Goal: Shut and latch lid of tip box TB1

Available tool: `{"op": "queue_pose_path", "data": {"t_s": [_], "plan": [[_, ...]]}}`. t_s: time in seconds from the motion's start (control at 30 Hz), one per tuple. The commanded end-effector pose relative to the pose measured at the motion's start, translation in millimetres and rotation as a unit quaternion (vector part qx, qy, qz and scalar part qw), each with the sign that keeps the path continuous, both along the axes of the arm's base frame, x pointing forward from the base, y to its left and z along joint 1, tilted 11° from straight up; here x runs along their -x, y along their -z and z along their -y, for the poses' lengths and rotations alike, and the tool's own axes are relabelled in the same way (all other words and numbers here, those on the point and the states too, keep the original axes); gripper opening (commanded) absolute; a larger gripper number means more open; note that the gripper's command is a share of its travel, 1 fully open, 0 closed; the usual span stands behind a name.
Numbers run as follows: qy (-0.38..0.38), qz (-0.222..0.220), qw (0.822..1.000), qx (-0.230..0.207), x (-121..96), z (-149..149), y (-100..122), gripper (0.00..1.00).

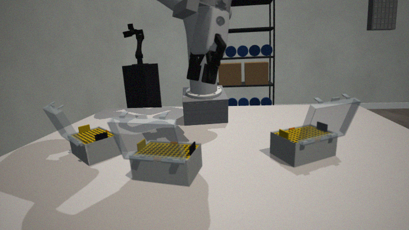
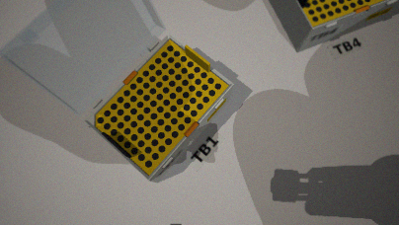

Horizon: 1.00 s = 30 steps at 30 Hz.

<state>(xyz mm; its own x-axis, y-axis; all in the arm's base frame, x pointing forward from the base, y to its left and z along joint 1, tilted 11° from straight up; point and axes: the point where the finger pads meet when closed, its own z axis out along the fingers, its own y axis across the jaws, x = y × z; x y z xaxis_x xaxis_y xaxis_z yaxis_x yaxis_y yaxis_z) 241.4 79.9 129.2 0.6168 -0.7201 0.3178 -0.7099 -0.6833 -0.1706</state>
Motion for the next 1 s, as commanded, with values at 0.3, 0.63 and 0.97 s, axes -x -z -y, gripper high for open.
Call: {"op": "queue_pose_path", "data": {"t_s": [0.3, 0.63, 0.97], "plan": [[0.000, 0.001, 1.000, -0.001, 6, 2, -9, 0.00], [0.000, 0.001, 1.000, -0.001, 6, 2, -9, 0.00], [-0.082, -0.016, 0.997, 0.004, -19, 4, -14, 0.00]]}}
